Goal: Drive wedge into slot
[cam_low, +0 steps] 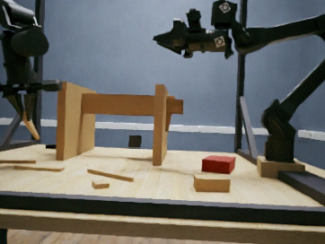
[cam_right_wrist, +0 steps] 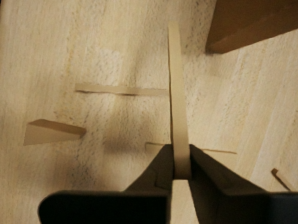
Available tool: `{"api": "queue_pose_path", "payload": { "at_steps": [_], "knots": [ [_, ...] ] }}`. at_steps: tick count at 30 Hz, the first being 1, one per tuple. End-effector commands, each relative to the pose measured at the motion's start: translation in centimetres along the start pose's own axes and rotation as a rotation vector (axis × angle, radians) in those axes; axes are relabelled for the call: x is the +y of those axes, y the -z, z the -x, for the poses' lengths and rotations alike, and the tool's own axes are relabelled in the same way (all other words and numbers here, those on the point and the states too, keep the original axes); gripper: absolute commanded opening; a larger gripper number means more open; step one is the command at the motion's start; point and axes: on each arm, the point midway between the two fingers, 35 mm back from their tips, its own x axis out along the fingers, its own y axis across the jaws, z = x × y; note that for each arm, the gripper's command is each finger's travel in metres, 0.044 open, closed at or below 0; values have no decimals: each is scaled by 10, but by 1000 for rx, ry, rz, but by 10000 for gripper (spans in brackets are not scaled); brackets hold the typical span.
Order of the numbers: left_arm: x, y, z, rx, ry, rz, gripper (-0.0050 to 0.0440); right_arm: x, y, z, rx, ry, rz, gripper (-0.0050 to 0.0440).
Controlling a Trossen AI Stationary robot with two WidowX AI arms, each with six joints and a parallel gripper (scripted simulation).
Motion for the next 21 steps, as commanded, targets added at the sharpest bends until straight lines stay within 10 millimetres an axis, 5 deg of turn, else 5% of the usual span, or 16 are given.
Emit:
{"api": "queue_pose_path", "payload": {
  "at_steps": [1, 5, 9, 21],
  "knots": [
    [0, -6, 2, -17, 0, -2, 177, -17, 21, 39, 190, 15, 89, 10],
    [0, -6, 2, -17, 0, -2, 177, -45, 17, 74, 337, 34, 224, 10],
    [0, -6, 2, -17, 0, -2, 177, -51, 13, 83, 379, 12, 280, 10],
    [0, -6, 2, -17, 0, -2, 177, -109, -48, 192, 749, 100, 629, 10]
  ]
}}
